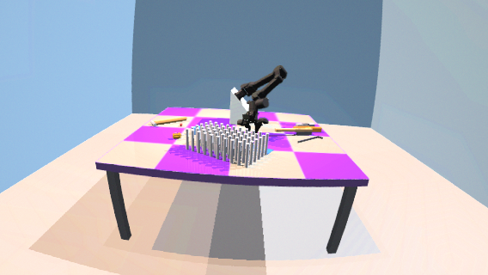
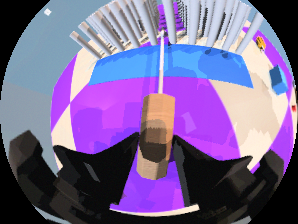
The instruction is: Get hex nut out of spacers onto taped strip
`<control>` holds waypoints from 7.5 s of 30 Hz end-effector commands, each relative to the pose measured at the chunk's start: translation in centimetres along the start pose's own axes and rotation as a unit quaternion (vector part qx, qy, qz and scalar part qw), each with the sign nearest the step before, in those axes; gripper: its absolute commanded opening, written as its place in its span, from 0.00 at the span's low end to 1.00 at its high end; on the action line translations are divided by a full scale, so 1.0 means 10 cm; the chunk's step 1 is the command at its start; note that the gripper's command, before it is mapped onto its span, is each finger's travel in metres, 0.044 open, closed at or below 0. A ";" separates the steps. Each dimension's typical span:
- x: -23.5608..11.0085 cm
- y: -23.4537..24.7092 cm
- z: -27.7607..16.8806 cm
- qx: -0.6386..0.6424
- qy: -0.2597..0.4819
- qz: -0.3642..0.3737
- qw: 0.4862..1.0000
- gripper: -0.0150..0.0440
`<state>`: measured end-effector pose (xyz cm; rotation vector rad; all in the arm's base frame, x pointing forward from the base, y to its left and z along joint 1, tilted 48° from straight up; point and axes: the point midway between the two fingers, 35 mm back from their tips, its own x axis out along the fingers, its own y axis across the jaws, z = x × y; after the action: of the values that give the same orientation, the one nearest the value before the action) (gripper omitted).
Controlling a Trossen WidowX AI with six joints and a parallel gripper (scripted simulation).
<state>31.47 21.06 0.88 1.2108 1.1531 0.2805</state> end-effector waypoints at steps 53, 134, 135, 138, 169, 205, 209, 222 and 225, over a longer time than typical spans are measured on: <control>-0.17 0.00 -0.37 0.002 0.002 0.000 1.000 0.25; -0.66 0.07 -0.75 0.002 0.002 -0.003 1.000 0.25; -0.66 0.07 -0.74 0.002 0.002 -0.004 1.000 0.25; -0.70 0.10 -0.68 0.000 0.001 -0.007 1.000 0.25; -1.57 0.39 -0.16 0.009 0.002 -0.018 1.000 0.25; -1.64 -0.48 1.18 0.445 -0.141 -0.201 0.861 0.25; -1.68 -0.63 1.30 0.489 -0.156 -0.218 0.830 0.25; -1.81 -1.18 1.64 0.619 -0.200 -0.261 0.713 0.25; -1.85 -1.33 1.70 0.644 -0.210 -0.269 0.684 0.25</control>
<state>32.07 -5.56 -0.40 1.8347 1.2140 -1.3324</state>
